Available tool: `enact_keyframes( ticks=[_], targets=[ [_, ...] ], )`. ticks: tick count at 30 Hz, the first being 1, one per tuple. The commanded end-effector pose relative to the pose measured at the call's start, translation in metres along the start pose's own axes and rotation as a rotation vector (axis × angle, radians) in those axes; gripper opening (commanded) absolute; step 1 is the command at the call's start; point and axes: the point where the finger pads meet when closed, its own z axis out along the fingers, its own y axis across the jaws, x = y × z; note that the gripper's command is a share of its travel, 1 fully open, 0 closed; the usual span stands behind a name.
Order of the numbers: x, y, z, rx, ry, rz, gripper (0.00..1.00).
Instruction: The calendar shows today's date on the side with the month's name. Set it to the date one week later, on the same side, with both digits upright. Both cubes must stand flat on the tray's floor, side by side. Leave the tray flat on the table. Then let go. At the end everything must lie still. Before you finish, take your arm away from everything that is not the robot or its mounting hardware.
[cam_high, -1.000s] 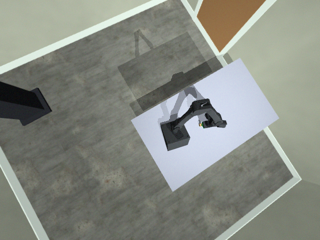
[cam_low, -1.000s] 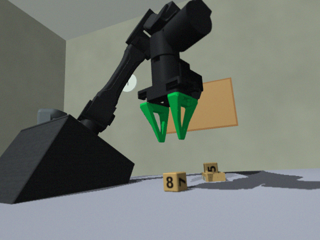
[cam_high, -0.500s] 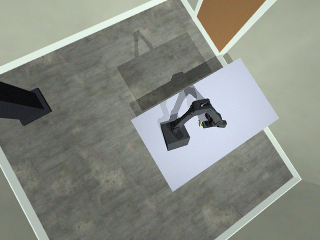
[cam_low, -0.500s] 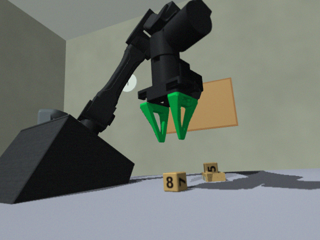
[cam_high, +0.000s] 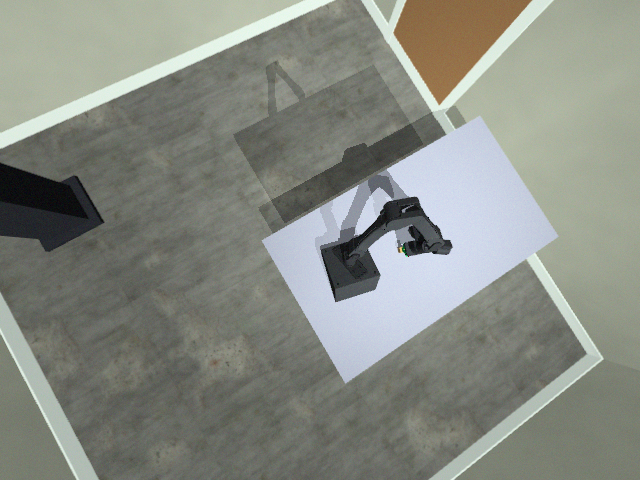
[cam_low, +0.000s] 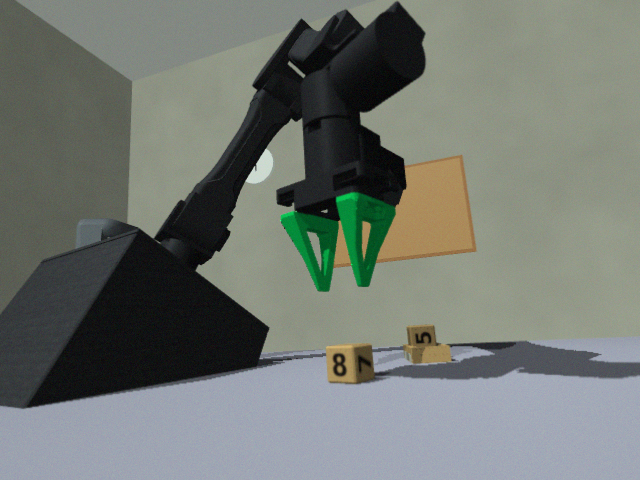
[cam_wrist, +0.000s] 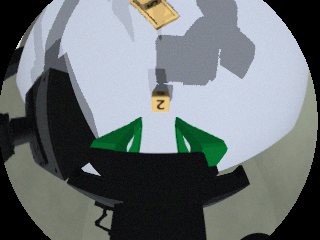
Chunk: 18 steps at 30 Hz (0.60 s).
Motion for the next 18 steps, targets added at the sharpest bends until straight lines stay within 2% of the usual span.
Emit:
enact_keyframes(
  ticks=[1,6,7,8,10,18],
  targets=[
    [0.000,0.001,0.006,0.003,-0.005,0.008,0.45],
    [0.001,0.002,0.013,-0.003,-0.008,0.011,0.45],
    [0.005,-0.005,0.008,0.021,-0.005,0.015,0.45],
    [0.003,0.002,0.014,0.002,-0.009,0.018,0.45],
    [0.000,0.003,0.019,-0.005,-0.008,0.009,0.45],
    [0.001,0.002,0.031,-0.002,-0.008,0.009,0.45]
  ],
)
